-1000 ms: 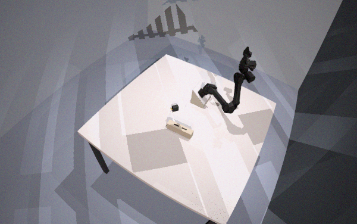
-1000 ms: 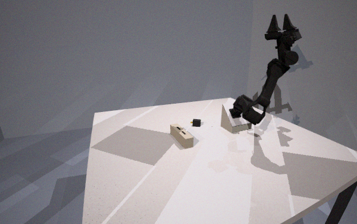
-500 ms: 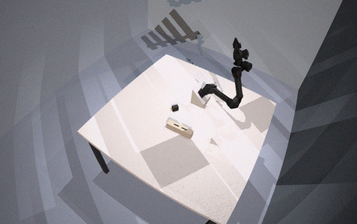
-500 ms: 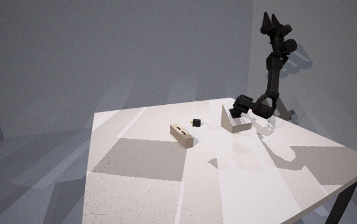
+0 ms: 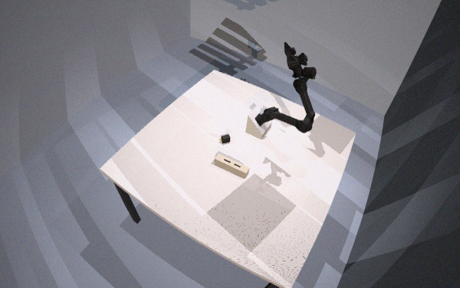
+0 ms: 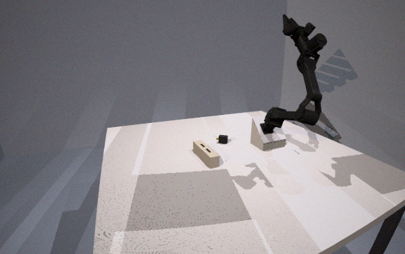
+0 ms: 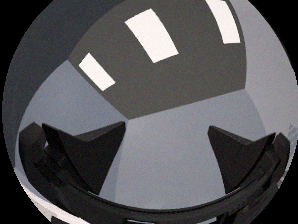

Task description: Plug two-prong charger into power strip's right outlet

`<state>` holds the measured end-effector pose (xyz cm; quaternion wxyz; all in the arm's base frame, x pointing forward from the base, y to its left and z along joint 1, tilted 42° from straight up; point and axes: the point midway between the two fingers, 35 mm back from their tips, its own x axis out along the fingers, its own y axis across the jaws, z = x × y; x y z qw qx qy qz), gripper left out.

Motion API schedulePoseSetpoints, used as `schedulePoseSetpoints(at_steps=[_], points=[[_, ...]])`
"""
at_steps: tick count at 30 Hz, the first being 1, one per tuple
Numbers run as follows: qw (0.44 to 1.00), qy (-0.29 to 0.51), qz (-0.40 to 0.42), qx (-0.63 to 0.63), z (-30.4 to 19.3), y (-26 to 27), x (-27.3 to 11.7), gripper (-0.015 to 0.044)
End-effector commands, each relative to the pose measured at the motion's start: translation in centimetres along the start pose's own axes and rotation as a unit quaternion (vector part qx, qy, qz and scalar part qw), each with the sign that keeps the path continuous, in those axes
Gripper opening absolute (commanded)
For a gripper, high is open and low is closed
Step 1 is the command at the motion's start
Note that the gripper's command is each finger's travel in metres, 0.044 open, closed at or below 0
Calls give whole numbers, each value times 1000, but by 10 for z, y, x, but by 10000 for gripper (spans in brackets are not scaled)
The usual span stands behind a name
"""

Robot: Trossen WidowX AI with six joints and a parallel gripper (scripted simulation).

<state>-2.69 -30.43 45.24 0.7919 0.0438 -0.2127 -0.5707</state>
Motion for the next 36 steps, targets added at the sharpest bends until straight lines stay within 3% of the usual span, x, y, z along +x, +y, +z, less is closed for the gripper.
schedulePoseSetpoints(at_steps=[1, 20, 36], points=[[999, 32, -2, 11, -20, -6, 11, 440], [971, 231, 8, 67, -156, -14, 53, 440], [909, 408, 37, 81, -278, 9, 49, 440]])
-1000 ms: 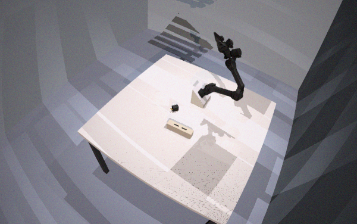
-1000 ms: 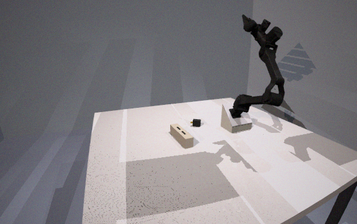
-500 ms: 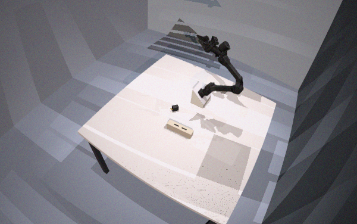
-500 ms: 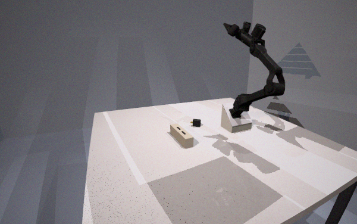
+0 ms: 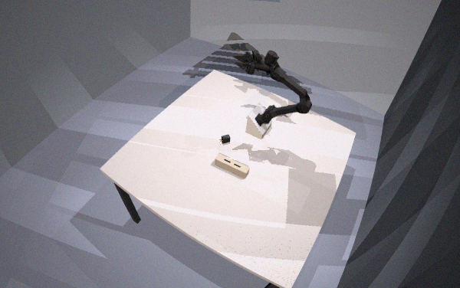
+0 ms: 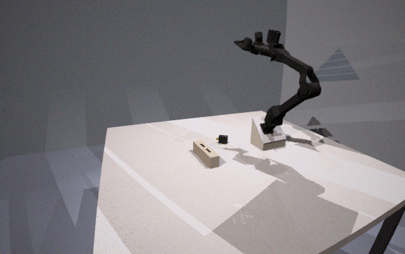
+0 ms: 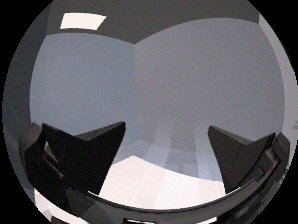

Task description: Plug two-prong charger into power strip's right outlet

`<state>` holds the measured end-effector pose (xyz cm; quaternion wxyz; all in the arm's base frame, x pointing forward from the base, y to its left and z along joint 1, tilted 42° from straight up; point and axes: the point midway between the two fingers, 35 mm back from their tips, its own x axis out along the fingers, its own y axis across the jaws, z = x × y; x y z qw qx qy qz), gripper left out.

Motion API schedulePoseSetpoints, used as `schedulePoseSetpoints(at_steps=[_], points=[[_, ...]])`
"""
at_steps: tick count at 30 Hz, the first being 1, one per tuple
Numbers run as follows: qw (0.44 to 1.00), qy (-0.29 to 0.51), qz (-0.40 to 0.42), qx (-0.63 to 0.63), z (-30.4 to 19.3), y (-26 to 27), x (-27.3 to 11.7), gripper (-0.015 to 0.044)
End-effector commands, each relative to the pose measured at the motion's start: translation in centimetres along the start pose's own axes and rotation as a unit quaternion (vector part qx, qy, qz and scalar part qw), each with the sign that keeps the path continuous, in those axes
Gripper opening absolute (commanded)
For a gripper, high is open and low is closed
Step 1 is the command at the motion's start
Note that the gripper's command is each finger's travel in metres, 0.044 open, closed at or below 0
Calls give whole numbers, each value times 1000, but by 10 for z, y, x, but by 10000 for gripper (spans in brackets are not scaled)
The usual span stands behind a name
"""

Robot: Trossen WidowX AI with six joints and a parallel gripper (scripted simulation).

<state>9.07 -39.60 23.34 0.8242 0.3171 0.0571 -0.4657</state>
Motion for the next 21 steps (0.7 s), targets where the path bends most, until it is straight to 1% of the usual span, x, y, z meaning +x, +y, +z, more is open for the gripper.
schedulePoseSetpoints(at_steps=[1, 11, 21], points=[[999, 42, 3, -3, -22, 2, 15, 440], [987, 161, 20, -7, -87, 13, 50, 440], [960, 278, 38, -7, -157, 32, 69, 440]])
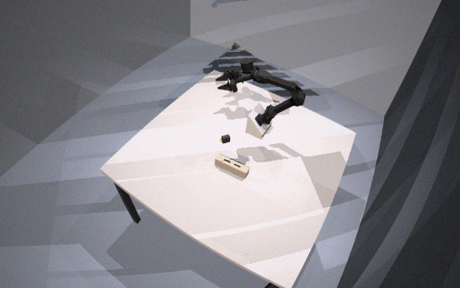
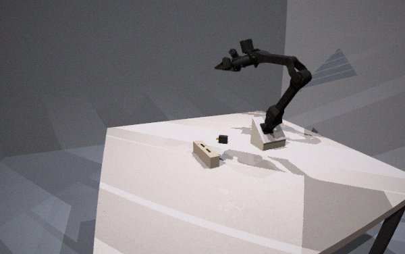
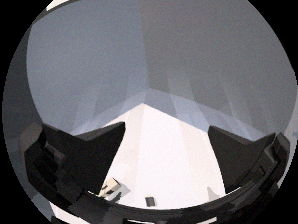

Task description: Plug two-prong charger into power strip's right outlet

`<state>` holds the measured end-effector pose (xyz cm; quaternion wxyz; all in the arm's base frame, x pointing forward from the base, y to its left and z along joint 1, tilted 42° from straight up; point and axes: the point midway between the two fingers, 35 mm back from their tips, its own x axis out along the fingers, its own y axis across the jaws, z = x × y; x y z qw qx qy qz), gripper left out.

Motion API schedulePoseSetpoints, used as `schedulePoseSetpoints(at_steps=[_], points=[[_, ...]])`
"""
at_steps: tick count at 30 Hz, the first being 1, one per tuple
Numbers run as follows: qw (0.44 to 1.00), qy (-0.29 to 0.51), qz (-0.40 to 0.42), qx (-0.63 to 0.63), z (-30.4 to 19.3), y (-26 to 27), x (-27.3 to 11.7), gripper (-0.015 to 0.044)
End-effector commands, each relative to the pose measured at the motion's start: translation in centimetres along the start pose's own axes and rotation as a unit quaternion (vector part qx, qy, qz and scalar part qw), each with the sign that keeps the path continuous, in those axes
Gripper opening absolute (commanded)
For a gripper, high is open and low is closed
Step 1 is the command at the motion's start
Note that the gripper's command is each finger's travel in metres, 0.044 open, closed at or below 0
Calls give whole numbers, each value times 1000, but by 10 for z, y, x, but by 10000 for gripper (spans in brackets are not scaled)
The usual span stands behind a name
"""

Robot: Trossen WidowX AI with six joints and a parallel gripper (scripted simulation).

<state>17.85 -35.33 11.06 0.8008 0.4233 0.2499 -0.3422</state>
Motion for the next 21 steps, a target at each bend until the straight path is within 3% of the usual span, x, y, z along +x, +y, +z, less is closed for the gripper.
schedulePoseSetpoints(at_steps=[1, 21], points=[[999, 43, 2, -6, -19, 4, 16, 440], [957, 285, 14, -57, -139, 19, 74, 440]])
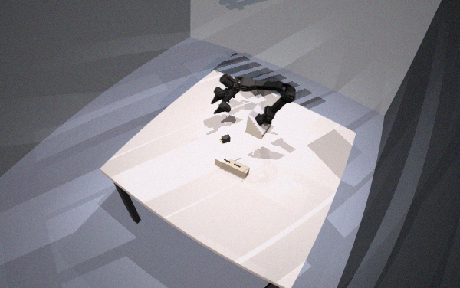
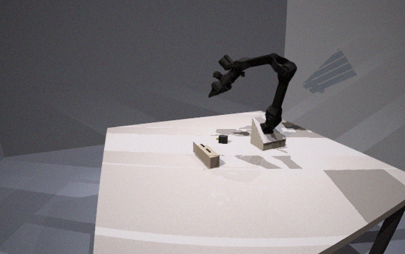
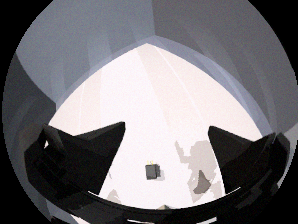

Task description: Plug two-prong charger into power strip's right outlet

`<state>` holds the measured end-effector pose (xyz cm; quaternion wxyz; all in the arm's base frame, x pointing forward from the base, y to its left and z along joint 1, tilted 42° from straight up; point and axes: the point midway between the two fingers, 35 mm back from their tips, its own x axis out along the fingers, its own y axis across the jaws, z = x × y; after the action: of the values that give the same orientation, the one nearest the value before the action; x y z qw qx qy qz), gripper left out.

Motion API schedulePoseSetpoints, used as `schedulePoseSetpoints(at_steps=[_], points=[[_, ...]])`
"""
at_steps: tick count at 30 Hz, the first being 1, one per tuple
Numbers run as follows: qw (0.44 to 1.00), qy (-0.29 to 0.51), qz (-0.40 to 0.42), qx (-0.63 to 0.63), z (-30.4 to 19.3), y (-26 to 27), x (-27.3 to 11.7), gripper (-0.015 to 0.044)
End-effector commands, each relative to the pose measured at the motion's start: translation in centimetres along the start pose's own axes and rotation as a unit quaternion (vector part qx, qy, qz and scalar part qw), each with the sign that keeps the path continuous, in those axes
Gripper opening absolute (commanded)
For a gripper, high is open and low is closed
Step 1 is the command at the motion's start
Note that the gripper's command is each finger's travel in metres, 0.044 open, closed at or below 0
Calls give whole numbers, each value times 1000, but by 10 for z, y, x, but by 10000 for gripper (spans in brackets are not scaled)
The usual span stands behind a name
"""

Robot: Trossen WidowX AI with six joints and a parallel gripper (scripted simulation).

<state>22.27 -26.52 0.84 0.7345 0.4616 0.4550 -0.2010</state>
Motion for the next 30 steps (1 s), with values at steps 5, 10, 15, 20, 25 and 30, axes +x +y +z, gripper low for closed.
schedulePoseSetpoints(at_steps=[5, 10, 15, 20, 25, 30], points=[[995, 95, 2, -25, -35, 8, 32, 440], [987, 157, 4, -40, -61, 13, 49, 440], [974, 219, 7, -55, -86, 17, 63, 440], [957, 280, 9, -69, -113, 20, 73, 440], [936, 341, 11, -83, -141, 22, 80, 440], [914, 393, 12, -94, -164, 25, 84, 440]])
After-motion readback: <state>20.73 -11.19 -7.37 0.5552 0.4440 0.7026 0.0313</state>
